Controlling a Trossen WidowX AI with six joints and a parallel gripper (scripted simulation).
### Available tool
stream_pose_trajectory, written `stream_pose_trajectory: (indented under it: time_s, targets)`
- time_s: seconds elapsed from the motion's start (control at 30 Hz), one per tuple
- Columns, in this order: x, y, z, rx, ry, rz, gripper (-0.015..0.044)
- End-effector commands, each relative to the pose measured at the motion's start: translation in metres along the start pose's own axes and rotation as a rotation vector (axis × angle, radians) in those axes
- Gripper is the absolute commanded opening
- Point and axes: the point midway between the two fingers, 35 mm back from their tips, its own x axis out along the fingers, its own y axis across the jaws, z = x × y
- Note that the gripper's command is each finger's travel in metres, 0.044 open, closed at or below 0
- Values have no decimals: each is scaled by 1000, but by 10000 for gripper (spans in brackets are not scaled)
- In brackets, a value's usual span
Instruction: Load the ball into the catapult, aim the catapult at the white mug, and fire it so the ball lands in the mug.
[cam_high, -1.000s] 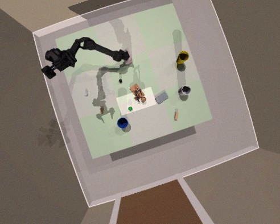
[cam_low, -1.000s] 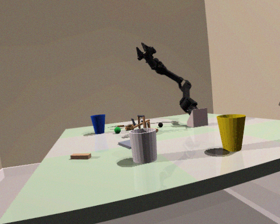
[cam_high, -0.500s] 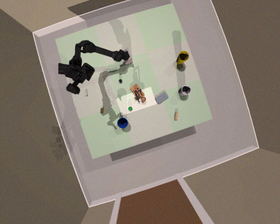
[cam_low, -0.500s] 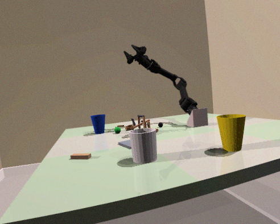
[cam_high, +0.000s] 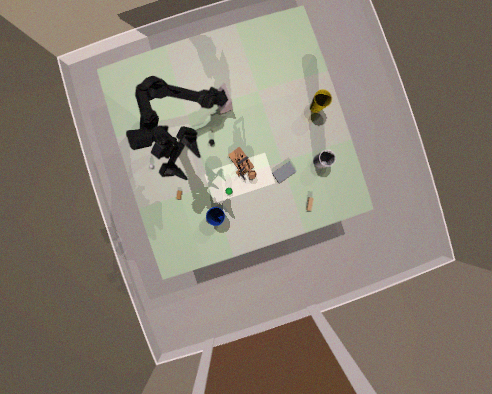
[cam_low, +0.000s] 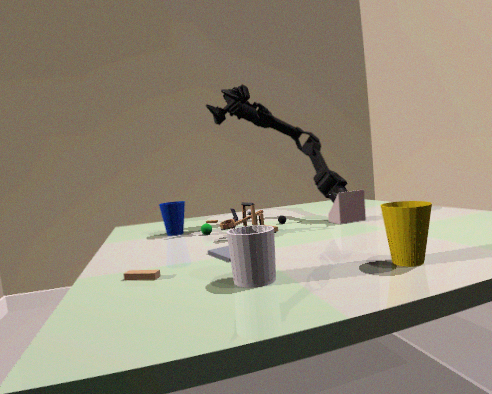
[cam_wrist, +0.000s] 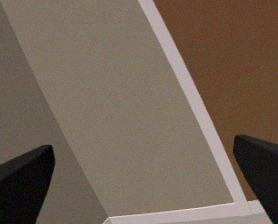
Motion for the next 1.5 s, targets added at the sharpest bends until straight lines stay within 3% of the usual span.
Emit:
stream_pose_trajectory:
  time_s: [0.0, 0.67, 1.47]
  targets:
    - [23, 6, -41, 64, 155, -5, 440]
    - [49, 26, -202, 206, 798, -141, 440]
    - [-10, 39, -341, 22, 1522, -435, 440]
